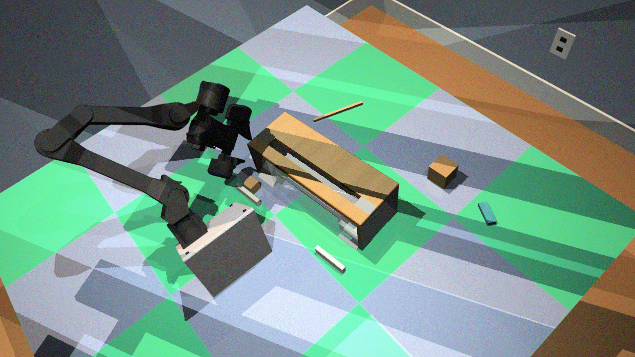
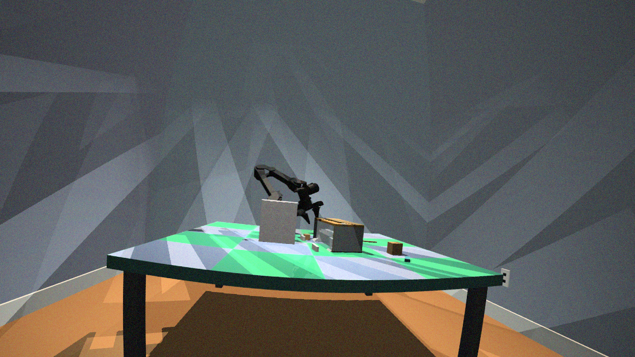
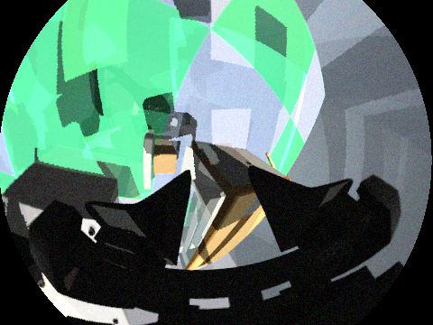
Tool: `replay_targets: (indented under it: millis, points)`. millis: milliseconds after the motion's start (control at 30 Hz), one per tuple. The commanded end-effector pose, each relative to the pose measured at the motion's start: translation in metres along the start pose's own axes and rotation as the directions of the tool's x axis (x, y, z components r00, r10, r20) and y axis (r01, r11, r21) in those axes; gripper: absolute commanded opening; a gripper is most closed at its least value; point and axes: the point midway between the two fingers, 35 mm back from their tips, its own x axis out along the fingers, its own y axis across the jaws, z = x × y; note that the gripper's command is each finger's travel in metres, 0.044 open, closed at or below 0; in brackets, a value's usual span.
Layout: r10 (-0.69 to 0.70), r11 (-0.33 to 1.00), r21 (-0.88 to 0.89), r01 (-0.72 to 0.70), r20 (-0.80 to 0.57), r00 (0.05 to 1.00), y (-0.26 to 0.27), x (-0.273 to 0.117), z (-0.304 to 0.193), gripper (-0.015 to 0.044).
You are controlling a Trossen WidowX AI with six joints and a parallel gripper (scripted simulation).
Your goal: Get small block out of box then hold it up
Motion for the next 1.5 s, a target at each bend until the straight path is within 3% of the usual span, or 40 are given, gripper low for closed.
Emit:
replay_targets:
  millis: [0, 267, 900, 1467]
  points:
    - [0.017, 0.67, -0.742, -0.005, 0.008, 1.0, 0.031, 0.016, -0.011, 0.0285]
    - [0.02, 0.348, -0.937, 0.003, 0.01, 1.0, 0.044, 0.019, -0.018, 0.0285]
    - [0.02, 0.343, -0.939, 0.003, 0.01, 1.0, 0.045, 0.019, -0.019, 0.0285]
    - [0.026, 0.341, -0.94, -0.003, 0.007, 1.0, 0.054, 0.044, -0.018, 0.0285]
